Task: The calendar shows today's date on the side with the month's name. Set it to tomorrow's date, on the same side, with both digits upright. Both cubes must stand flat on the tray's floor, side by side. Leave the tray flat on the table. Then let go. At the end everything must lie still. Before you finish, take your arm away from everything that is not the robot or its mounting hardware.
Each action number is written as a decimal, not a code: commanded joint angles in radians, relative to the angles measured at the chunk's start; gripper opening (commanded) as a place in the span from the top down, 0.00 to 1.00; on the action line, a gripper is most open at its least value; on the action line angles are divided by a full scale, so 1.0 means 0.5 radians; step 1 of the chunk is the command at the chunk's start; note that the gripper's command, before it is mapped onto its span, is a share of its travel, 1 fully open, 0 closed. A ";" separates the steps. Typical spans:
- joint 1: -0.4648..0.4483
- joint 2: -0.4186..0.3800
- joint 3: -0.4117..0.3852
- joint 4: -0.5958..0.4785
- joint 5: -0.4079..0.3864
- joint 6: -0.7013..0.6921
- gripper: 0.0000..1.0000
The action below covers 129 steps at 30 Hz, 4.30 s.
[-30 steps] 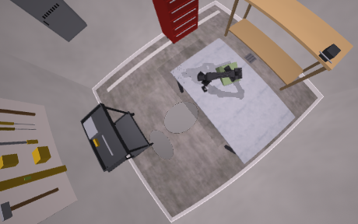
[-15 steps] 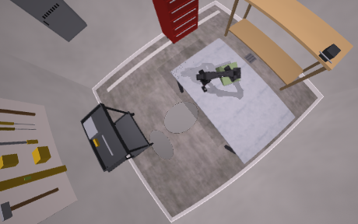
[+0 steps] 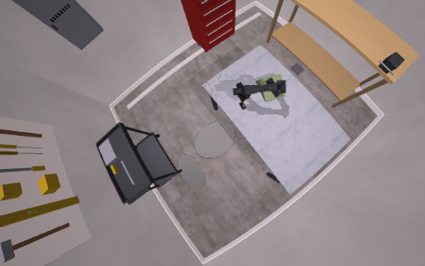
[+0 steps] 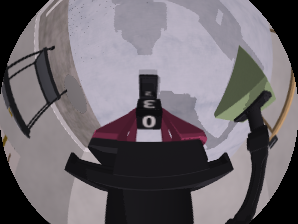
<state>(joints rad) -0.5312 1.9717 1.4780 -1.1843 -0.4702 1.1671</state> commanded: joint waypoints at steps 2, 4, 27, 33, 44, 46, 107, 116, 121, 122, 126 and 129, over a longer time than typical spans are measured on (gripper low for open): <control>0.000 -0.006 -0.008 0.019 0.004 0.036 0.74; 0.009 -0.003 -0.028 0.048 0.003 0.051 0.74; 0.155 0.091 -0.297 0.484 -0.009 0.214 0.74; 0.165 0.100 -0.312 0.514 -0.010 0.225 0.74; 0.165 0.100 -0.312 0.514 -0.010 0.225 0.74; 0.165 0.100 -0.312 0.514 -0.010 0.225 0.74; 0.218 0.154 -0.396 0.679 -0.013 0.286 0.74; 0.225 0.162 -0.406 0.700 -0.014 0.293 0.74; 0.226 0.163 -0.408 0.703 -0.014 0.294 0.74; 0.226 0.163 -0.408 0.703 -0.014 0.294 0.74; 0.226 0.163 -0.408 0.703 -0.014 0.294 0.74; 0.226 0.163 -0.408 0.703 -0.014 0.294 0.74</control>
<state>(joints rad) -0.4145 2.0579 1.2713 -0.8345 -0.4774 1.3136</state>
